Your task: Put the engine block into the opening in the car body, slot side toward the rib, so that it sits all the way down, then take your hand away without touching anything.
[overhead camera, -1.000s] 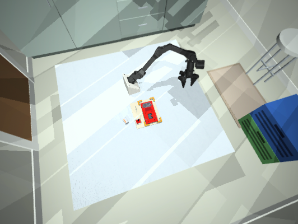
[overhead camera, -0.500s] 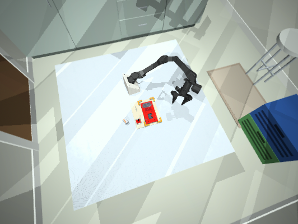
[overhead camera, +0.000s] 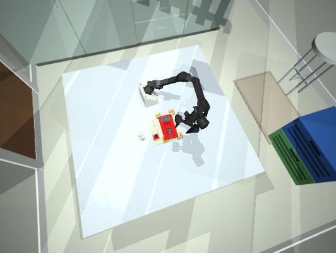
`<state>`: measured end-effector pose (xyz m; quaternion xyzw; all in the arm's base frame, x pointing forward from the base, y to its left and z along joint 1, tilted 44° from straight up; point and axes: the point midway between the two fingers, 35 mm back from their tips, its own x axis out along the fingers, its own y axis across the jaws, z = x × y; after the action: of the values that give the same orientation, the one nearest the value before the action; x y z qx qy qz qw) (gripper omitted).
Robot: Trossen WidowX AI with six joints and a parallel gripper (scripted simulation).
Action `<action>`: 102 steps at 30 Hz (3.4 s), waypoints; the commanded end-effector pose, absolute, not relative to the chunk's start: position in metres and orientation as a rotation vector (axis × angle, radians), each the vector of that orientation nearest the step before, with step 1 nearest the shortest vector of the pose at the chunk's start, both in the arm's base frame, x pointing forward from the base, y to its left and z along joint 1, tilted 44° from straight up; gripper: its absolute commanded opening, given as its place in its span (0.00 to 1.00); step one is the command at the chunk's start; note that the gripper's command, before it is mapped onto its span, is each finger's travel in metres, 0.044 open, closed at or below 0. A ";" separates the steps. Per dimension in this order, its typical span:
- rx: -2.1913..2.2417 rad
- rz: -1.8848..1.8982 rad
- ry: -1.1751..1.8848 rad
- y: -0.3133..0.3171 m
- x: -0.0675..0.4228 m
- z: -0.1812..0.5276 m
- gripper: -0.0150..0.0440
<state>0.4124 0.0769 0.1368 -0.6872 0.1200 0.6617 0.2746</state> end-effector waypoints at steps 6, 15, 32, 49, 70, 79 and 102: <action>-1.513 1.842 0.418 -0.005 0.409 0.058 1.00; -1.212 1.791 0.442 -0.076 0.384 -0.002 1.00; -0.890 1.638 0.415 -0.141 0.336 -0.063 1.00; -0.888 1.638 0.411 -0.084 0.331 -0.121 1.00; -0.888 1.638 0.410 -0.067 0.330 -0.140 1.00; -0.887 1.638 0.409 -0.058 0.329 -0.150 1.00; -0.887 1.638 0.409 -0.058 0.329 -0.150 0.54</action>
<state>0.3319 -0.0597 -0.1477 -0.3849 0.1739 0.6988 0.5773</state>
